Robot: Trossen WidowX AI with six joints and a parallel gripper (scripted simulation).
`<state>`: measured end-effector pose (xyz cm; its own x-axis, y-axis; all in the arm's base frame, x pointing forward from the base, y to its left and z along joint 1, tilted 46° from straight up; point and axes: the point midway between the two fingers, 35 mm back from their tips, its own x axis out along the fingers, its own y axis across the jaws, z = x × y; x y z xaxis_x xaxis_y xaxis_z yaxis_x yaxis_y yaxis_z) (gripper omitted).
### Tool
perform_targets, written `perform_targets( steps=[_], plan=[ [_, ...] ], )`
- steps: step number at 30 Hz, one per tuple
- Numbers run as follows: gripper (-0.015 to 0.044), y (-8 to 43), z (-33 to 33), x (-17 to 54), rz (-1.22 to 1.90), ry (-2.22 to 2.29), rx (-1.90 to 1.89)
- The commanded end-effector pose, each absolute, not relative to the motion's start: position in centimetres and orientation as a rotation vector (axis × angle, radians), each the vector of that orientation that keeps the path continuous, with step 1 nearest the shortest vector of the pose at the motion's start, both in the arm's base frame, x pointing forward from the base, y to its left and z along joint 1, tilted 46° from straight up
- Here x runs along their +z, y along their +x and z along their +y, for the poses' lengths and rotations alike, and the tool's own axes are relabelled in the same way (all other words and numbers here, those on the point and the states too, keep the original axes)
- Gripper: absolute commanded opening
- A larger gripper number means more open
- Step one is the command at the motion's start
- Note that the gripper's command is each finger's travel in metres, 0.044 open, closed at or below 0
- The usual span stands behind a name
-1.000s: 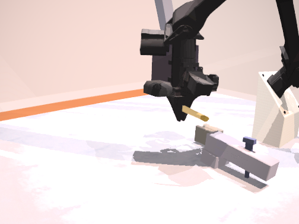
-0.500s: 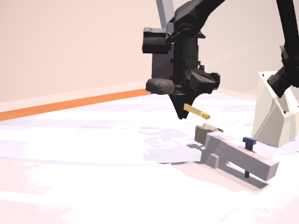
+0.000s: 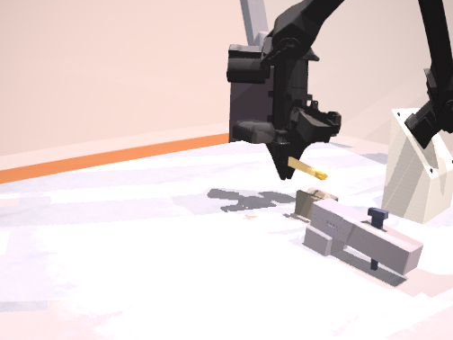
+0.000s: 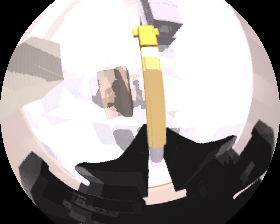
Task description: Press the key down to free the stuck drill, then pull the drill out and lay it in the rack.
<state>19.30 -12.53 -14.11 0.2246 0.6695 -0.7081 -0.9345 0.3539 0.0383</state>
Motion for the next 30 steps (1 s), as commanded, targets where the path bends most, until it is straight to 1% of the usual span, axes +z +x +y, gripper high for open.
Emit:
perform_targets(
  steps=[1,23,30],
  plan=[
    [0.0,18.5,-12.3,-14.3,0.713,-0.445,1.161],
    [0.0,15.0,-11.3,-15.0,0.715,-0.445,1.161],
    [0.0,15.5,-10.6,-15.9,0.714,-0.444,1.161]
  ],
)
